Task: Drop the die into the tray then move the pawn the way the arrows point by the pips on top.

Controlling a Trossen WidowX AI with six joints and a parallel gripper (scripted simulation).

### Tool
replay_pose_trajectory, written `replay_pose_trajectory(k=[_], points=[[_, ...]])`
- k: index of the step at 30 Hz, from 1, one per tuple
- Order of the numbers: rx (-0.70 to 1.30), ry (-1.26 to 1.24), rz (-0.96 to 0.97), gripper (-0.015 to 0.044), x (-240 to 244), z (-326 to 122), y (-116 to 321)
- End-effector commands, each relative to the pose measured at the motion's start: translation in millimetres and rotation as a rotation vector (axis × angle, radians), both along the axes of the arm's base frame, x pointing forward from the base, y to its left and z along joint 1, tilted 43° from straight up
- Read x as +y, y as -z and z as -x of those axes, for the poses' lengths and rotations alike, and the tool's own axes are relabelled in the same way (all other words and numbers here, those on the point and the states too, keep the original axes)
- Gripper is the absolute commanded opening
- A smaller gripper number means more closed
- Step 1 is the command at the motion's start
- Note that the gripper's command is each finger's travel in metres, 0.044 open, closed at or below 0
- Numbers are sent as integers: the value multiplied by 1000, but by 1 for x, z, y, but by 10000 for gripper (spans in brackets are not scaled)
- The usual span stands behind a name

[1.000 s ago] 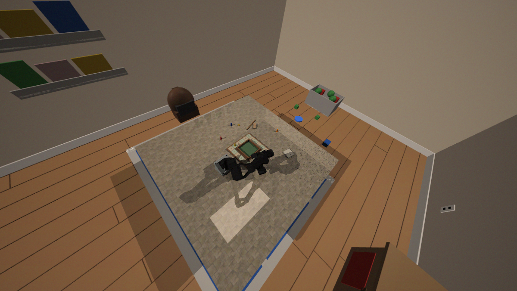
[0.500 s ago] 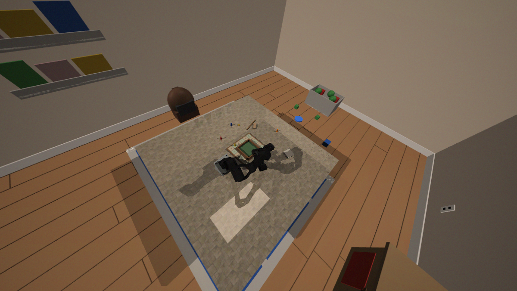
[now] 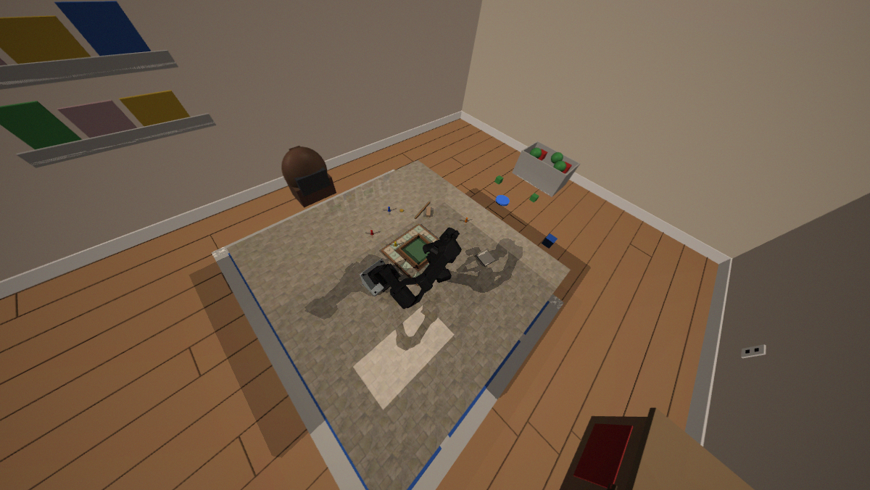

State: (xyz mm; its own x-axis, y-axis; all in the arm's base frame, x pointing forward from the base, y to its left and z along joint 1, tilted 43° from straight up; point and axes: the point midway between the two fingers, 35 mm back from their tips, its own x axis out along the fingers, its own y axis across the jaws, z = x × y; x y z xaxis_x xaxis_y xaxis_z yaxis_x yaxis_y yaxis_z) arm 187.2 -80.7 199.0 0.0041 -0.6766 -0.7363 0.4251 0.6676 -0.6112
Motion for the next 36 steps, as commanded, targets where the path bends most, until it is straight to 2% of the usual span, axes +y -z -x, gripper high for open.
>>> replay_pose_trajectory(k=[1, 36], points=[[3, -1, 8, 0, 4, 1, -5], [784, -863, -8, 0, 67, -67, 82]])
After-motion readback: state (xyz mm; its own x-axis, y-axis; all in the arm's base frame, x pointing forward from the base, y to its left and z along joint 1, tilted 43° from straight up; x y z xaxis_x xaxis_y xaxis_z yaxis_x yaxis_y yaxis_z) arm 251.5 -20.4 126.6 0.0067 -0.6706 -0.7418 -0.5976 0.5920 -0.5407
